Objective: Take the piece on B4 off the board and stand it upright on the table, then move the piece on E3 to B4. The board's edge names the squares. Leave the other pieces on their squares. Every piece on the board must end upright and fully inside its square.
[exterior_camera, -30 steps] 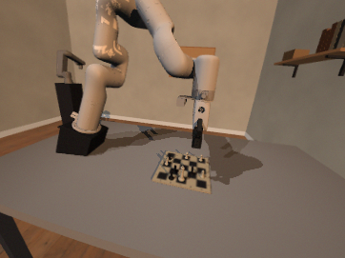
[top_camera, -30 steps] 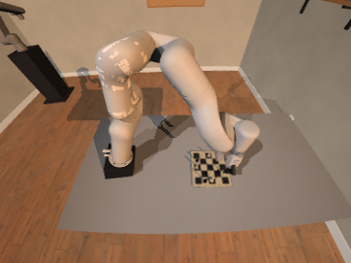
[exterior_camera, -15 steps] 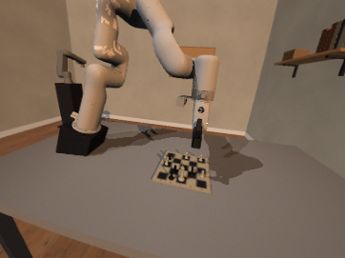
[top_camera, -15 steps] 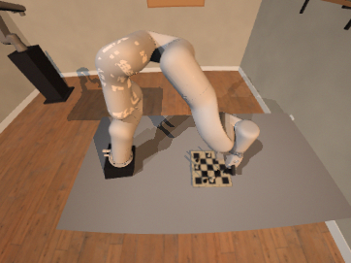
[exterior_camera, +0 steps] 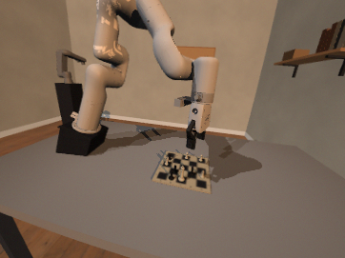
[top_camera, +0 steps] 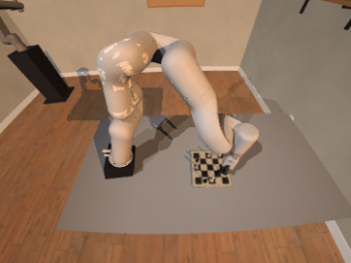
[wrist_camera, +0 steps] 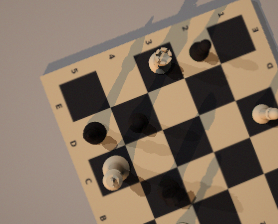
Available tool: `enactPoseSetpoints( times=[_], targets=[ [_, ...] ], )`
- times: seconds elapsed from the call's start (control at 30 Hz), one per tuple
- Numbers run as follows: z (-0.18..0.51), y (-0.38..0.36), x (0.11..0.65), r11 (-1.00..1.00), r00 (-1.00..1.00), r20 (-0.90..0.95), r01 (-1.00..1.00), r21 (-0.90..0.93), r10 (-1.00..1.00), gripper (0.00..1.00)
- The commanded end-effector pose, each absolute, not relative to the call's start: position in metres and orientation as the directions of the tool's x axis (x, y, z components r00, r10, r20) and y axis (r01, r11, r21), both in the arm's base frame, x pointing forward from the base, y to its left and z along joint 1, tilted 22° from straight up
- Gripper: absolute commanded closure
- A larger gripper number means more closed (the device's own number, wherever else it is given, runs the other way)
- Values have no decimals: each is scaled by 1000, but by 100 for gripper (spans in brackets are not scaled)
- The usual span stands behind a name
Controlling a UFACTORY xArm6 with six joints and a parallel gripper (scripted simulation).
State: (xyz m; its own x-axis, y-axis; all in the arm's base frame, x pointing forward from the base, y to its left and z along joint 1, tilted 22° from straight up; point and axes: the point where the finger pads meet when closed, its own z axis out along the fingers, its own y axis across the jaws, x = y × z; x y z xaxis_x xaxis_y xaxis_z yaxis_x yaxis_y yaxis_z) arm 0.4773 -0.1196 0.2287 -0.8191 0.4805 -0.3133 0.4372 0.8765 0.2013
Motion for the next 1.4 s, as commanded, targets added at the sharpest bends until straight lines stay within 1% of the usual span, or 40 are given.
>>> enactPoseSetpoints(
  times=[0.0, 0.13, 0.37, 0.43, 0.47, 0.67, 0.93, 1.0, 1.03, 1.17, 1.37],
  targets=[
    [227, -120, 480, 711, -663, -257, 652, 263, 703, 0],
    [224, -120, 481, 591, -553, -209, 745, 309, 806, 0],
    [216, -120, 484, 324, -311, -98, 870, 371, 945, 0],
    [216, -120, 484, 324, -311, -98, 870, 371, 945, 0],
    [215, -120, 485, 201, -198, -49, 901, 383, 979, 0],
    [209, -121, 487, -36, 16, 54, 918, 395, 998, 0],
    [202, -121, 489, -373, 319, 200, 854, 362, 926, 0],
    [202, -121, 489, -373, 319, 200, 854, 362, 926, 0],
    [201, -121, 490, -488, 424, 247, 805, 336, 871, 0],
    [199, -121, 490, -614, 538, 301, 731, 299, 787, 0],
    [197, -121, 491, -794, 704, 374, 567, 216, 604, 0]
  ],
)
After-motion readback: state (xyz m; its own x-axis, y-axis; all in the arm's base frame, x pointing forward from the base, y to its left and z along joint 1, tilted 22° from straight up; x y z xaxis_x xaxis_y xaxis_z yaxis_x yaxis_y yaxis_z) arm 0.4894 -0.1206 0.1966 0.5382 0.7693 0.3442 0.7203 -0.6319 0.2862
